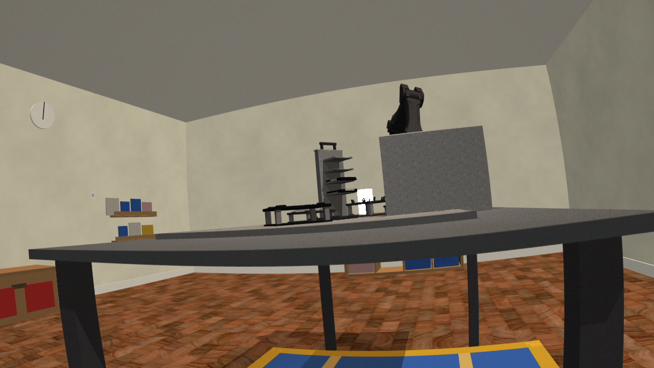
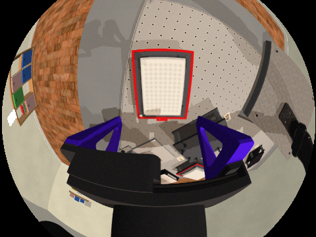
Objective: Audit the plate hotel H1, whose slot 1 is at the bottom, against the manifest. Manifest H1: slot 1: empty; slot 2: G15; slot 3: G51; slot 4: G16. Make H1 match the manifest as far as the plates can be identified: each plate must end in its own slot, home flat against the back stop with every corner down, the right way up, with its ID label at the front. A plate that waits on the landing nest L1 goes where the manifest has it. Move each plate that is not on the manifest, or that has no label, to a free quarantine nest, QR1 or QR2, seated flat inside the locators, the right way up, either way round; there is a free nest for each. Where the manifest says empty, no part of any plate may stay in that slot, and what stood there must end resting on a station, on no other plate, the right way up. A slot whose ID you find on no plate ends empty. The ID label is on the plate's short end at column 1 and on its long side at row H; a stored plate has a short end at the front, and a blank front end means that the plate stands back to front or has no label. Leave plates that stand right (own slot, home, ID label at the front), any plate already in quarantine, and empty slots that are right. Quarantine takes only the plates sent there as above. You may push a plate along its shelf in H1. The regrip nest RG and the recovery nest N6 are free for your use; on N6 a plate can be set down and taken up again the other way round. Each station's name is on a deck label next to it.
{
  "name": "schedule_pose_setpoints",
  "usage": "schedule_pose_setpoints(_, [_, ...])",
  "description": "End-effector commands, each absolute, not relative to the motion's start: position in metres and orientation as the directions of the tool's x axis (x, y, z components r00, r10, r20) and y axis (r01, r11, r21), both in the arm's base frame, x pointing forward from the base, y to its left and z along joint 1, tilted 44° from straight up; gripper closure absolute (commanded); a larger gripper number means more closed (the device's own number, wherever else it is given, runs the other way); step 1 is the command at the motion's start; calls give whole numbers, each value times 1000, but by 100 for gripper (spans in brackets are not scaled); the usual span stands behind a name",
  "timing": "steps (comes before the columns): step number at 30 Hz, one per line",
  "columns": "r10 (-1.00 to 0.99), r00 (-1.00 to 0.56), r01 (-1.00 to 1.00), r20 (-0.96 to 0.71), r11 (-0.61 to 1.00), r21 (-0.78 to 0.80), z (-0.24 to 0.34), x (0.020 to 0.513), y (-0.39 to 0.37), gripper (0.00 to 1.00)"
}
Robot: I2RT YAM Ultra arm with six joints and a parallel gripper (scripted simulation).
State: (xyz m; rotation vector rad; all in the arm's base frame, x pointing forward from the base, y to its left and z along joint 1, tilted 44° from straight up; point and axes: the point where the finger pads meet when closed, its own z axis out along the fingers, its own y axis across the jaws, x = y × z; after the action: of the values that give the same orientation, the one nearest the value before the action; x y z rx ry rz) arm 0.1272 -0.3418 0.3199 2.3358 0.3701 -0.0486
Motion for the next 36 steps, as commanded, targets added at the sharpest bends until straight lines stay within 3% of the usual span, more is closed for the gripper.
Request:
schedule_pose_setpoints(1, [241,959,277,-150,-677,682,327,122,-332,0])
schedule_pose_setpoints(36, [241,959,276,-149,-678,681,383,117,-278,0])
